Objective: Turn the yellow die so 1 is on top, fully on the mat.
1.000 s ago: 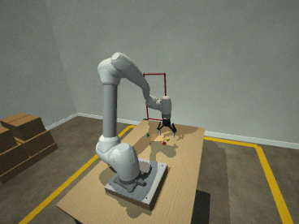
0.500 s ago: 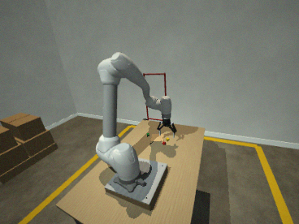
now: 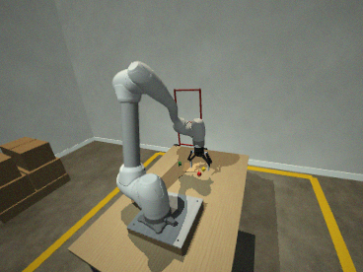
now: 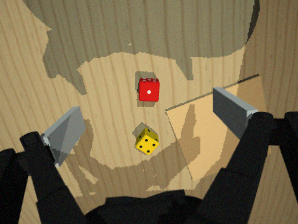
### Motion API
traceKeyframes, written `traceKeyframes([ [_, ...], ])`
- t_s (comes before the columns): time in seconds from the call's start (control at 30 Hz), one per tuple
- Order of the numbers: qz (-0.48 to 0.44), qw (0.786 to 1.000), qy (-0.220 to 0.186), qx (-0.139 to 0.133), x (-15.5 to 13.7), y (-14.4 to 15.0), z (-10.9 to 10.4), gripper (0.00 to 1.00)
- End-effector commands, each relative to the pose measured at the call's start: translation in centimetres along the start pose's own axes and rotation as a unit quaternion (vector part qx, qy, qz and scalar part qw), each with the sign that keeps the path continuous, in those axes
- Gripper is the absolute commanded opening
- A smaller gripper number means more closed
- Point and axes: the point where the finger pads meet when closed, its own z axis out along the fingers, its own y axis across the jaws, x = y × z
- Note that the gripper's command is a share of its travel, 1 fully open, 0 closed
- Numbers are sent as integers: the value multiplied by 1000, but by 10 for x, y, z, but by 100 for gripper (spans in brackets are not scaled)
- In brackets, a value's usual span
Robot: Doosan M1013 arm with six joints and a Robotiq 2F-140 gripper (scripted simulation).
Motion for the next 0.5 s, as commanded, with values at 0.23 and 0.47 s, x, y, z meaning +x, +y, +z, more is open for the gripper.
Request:
traceKeyframes([
  [0.23,0,1000,0,0,26,4,0,100],
  [0.47,0,1000,0,0,26,4,0,100],
])
